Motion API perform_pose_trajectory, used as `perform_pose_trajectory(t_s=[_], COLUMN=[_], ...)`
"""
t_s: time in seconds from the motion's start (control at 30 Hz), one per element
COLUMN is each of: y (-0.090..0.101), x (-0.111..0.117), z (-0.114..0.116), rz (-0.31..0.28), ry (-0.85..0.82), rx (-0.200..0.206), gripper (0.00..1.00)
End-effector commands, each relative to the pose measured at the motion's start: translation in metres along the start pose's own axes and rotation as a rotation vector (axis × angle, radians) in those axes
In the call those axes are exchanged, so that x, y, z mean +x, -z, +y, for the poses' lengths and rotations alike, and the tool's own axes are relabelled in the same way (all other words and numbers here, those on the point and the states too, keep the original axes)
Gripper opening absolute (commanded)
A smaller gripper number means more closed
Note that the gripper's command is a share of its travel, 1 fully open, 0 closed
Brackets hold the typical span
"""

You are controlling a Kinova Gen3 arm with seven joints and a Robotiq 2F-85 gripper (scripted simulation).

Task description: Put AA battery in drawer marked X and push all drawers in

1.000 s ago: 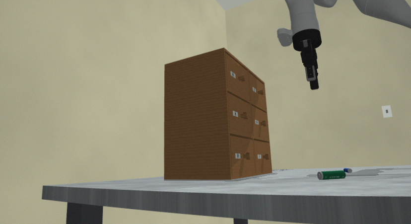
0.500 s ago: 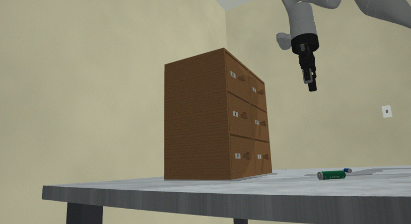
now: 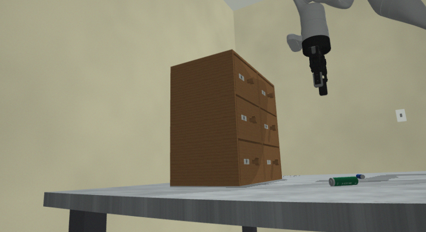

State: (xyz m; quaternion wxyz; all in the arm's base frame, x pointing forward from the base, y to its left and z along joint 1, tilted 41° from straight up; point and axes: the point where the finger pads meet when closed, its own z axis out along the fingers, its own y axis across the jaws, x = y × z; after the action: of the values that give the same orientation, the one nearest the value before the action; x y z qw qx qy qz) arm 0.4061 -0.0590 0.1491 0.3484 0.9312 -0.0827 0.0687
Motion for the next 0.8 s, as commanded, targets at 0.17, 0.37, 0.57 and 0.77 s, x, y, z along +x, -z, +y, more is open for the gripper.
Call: perform_pose_trajectory(t_s=[0.17, 0.37, 0.57, 0.77], y=[-0.001, -0.004, -0.007, -0.011], x=[0.001, 0.004, 0.005, 0.009], z=[0.000, 0.000, 0.000, 0.000], rz=[0.022, 0.054, 0.080, 0.125], ry=[0.002, 0.002, 0.002, 0.002], rx=[0.001, 0.000, 0.001, 0.001], gripper=[1.00, 1.00, 1.00, 1.00])
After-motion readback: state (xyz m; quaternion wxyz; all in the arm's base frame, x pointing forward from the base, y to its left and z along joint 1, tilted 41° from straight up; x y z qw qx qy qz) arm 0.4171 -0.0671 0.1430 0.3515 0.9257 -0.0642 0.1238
